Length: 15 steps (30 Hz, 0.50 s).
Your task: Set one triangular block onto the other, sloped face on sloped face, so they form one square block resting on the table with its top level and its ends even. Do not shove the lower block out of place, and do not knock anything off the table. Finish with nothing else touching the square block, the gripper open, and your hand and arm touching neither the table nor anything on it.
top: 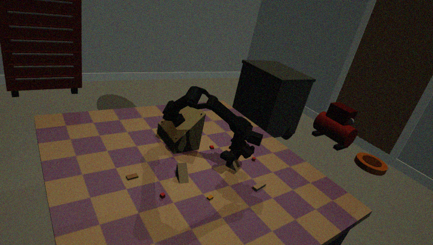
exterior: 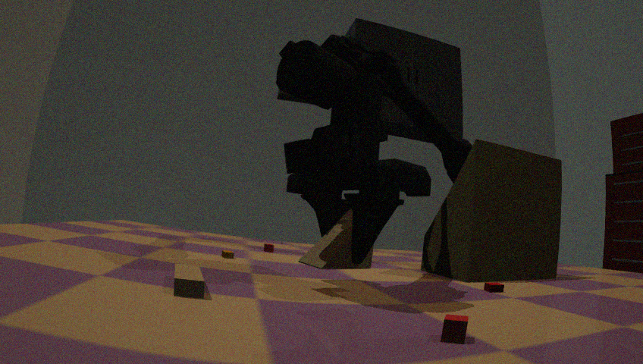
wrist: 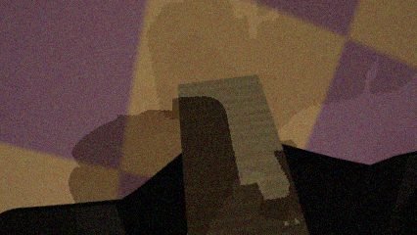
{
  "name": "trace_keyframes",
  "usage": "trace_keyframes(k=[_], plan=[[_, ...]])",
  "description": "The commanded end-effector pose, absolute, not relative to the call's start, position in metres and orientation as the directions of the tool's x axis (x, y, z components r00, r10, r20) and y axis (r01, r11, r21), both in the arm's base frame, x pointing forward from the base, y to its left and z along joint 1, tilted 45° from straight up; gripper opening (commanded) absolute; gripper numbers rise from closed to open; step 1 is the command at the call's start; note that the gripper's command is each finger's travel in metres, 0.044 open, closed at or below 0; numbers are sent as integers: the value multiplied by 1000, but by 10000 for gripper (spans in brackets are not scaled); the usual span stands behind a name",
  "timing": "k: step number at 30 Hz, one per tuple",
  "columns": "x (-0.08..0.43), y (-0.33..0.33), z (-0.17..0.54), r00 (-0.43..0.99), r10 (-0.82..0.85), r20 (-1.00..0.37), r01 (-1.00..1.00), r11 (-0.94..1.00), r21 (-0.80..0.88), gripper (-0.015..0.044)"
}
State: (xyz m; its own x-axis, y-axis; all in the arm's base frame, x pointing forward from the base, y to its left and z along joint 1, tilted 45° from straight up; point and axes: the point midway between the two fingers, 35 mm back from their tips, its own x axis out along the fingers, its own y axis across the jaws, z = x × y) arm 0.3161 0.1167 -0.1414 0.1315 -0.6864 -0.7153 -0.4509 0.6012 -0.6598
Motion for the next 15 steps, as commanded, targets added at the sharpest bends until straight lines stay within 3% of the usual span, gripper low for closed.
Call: trace_keyframes(k=[1, 15], plan=[[316, 117, -142, 133, -685, -716, -489, 583, -649, 0], [316, 117, -142, 133, -685, -717, -792, 362, -492, 0]])
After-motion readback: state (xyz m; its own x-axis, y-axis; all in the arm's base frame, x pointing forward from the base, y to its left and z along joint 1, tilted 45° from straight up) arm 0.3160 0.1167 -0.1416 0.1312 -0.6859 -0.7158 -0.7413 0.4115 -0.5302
